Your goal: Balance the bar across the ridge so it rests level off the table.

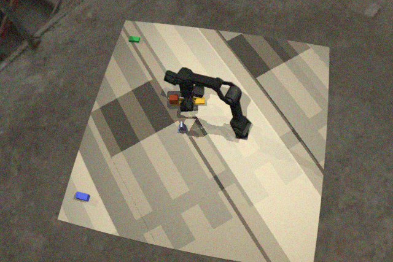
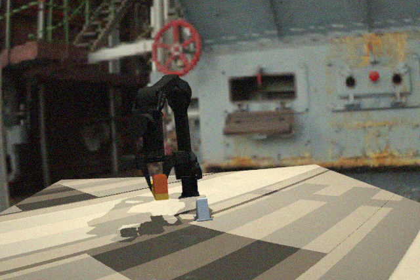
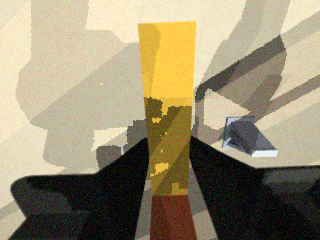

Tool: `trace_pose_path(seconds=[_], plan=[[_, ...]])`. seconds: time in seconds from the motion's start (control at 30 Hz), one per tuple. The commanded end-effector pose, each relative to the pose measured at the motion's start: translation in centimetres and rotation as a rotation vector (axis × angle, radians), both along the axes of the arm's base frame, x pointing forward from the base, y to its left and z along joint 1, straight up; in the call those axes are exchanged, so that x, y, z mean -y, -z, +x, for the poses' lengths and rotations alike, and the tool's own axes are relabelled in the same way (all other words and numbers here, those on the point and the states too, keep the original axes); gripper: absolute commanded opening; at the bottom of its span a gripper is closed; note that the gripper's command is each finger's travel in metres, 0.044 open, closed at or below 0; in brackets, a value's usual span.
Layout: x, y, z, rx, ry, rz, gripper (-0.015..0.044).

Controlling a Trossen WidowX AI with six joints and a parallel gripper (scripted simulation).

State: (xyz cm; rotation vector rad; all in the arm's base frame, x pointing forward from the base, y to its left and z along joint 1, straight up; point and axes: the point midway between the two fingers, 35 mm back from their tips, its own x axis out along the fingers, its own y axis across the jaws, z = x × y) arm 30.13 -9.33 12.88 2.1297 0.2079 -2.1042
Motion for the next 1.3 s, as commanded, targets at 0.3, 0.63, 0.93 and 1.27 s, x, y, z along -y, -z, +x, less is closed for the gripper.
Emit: trace_pose_path(seconds=[0.3, 0.63, 0.93, 1.27], plan=[[-0.6, -2.7, -0.2, 0.012, 0.004, -0.006, 0.0000], [-4.6, -2.7, -0.3, 0.012, 0.010, -0.003, 0.0000], [-8.1, -2.7, -0.8, 0.011, 0.015, 0.000, 0.0000], [-11.5, -2.7, -1.7, 0.011, 0.021, 0.003, 0.0000]])
